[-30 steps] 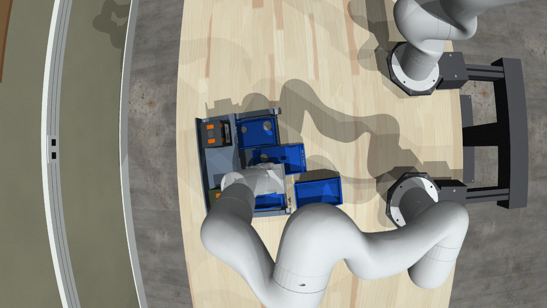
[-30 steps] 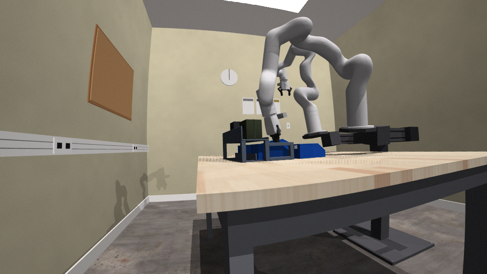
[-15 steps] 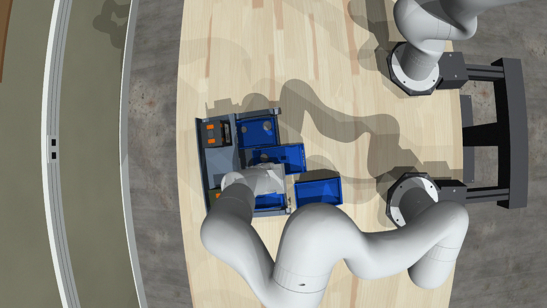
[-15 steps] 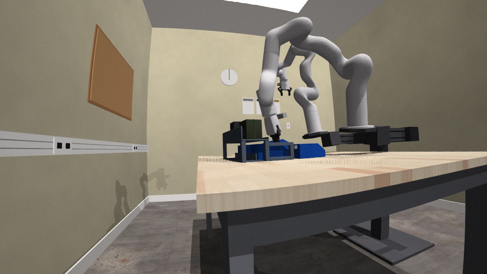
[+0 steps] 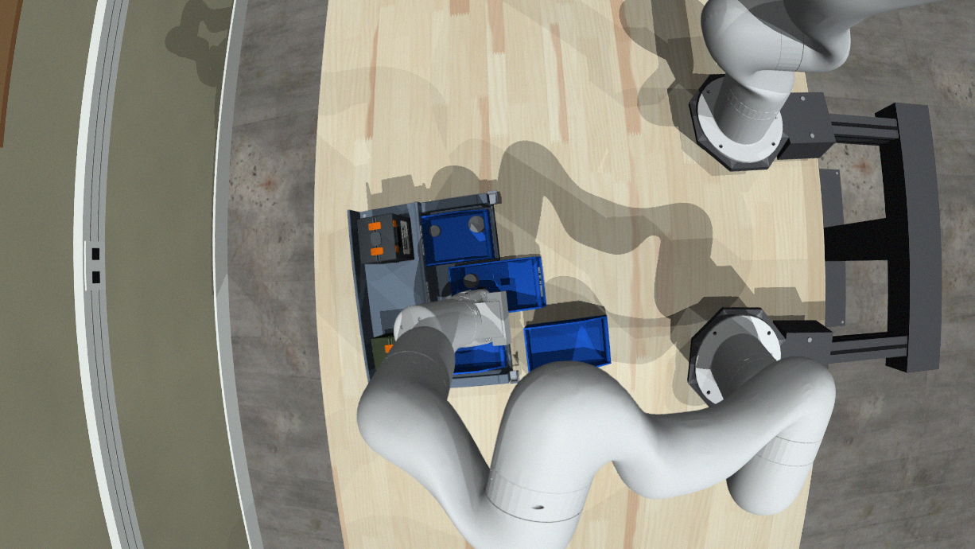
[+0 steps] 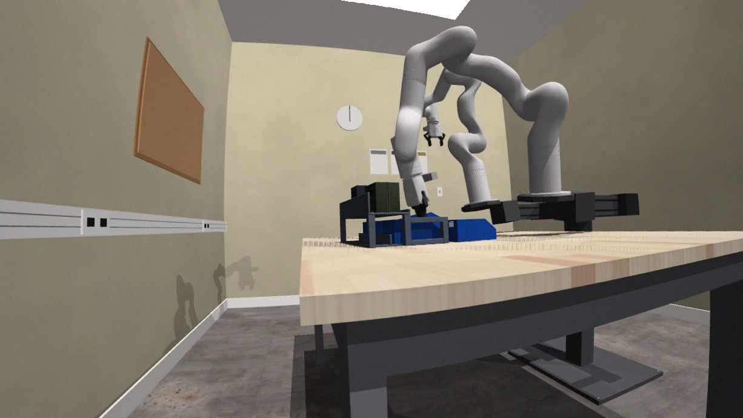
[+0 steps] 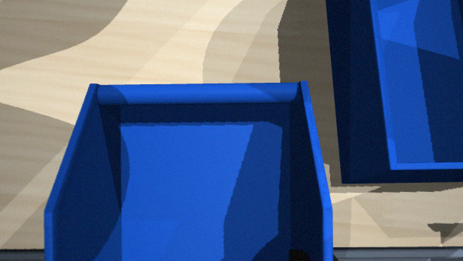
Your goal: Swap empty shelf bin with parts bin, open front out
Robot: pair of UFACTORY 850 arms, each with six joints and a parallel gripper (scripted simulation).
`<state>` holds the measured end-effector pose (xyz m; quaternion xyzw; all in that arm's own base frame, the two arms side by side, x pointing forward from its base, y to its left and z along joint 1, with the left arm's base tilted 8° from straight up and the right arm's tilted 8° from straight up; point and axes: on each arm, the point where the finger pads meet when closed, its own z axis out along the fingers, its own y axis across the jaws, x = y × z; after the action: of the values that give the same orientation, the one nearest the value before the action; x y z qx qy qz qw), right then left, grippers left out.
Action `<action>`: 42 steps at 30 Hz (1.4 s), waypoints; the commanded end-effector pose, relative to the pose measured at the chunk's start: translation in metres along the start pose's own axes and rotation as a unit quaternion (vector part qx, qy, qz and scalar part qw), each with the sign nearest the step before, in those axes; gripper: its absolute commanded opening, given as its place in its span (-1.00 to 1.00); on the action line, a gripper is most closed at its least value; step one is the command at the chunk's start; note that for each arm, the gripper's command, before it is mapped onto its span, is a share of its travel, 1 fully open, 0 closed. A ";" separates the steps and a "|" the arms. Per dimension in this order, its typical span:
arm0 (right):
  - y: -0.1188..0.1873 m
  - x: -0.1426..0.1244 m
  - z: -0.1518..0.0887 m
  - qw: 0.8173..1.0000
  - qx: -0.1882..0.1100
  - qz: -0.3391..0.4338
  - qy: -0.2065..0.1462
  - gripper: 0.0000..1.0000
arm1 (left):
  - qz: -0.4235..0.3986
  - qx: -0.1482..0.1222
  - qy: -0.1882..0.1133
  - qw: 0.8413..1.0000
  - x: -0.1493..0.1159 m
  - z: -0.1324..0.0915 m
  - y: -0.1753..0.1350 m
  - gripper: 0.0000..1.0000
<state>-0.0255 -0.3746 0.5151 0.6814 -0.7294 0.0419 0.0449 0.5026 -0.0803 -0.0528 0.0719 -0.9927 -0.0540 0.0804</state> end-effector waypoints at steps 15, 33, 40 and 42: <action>0.000 0.000 -0.001 1.000 0.000 0.000 0.001 1.00 | 0.000 0.000 -0.012 1.000 -0.008 -0.001 0.000 -1.00; 0.000 0.000 -0.001 1.000 0.000 0.000 0.001 1.00 | 0.000 0.000 -0.024 1.000 -0.016 -0.001 0.000 -1.00; 0.000 0.000 -0.001 1.000 0.000 0.000 0.001 1.00 | 0.000 0.000 -0.026 1.000 -0.018 -0.001 0.000 -1.00; 0.000 0.000 -0.001 1.000 0.000 0.000 0.001 1.00 | 0.000 0.000 -0.026 1.000 -0.018 -0.001 0.000 -1.00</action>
<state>-0.0255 -0.3746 0.5151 0.6814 -0.7294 0.0419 0.0449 0.5190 -0.0779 -0.0548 0.0705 -0.9944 -0.0557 0.0556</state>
